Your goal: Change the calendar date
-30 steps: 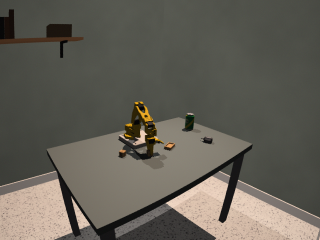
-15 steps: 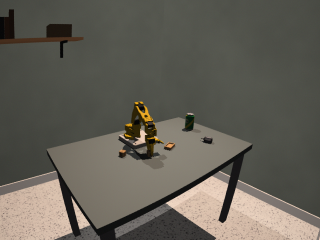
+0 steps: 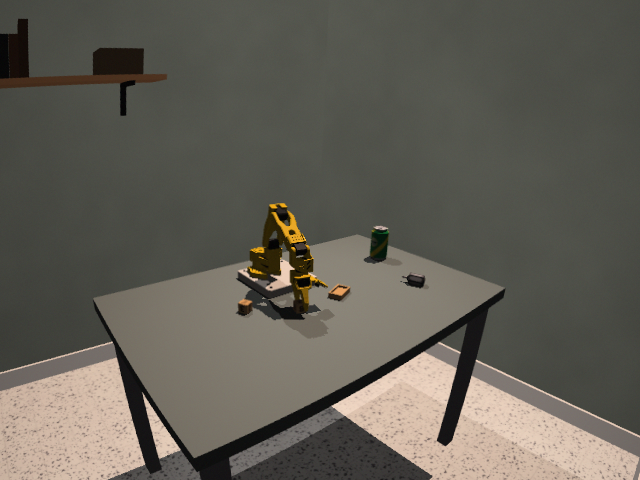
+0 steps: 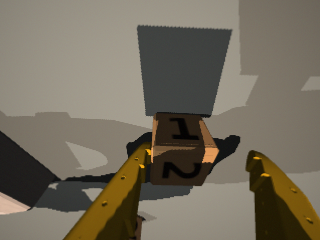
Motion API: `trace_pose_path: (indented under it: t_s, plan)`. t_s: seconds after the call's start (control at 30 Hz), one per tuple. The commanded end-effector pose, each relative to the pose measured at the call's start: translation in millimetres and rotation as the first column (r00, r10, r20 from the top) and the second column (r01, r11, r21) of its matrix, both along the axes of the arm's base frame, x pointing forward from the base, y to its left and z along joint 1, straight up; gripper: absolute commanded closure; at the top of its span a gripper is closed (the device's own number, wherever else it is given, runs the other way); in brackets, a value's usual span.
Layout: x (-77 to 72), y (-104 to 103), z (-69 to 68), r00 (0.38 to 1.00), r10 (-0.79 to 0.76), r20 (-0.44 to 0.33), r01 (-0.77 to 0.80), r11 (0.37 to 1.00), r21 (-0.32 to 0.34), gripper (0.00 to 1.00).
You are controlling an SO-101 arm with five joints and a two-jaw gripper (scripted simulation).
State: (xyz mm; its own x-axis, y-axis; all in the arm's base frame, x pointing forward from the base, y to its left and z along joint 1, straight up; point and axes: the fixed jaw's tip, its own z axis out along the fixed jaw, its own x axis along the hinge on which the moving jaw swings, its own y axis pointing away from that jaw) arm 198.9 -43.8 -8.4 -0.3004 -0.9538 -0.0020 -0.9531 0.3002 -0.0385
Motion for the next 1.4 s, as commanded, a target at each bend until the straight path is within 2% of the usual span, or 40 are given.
trace_pose_path:
  t_s: [0.0, 0.33, 0.6, 0.67, 0.97, 1.37]
  plan:
    - [-4.3, -1, -4.5, 1.000, -0.002, -0.019, 0.003, 1.000, 0.006, 0.64]
    - [-3.5, -1, 0.5, 1.000, -0.002, -0.019, 0.003, 1.000, 0.006, 0.64]
    - [-1.9, -1, 24.9, 1.000, -0.002, -0.019, 0.003, 1.000, 0.006, 0.64]
    - [-1.9, -1, 24.9, 1.000, -0.002, -0.019, 0.003, 1.000, 0.006, 0.64]
    - [-4.2, -1, 51.7, 1.000, -0.002, -0.019, 0.003, 1.000, 0.006, 0.64]
    - [-4.8, -1, 55.2, 1.000, -0.002, -0.019, 0.003, 1.000, 0.006, 0.64]
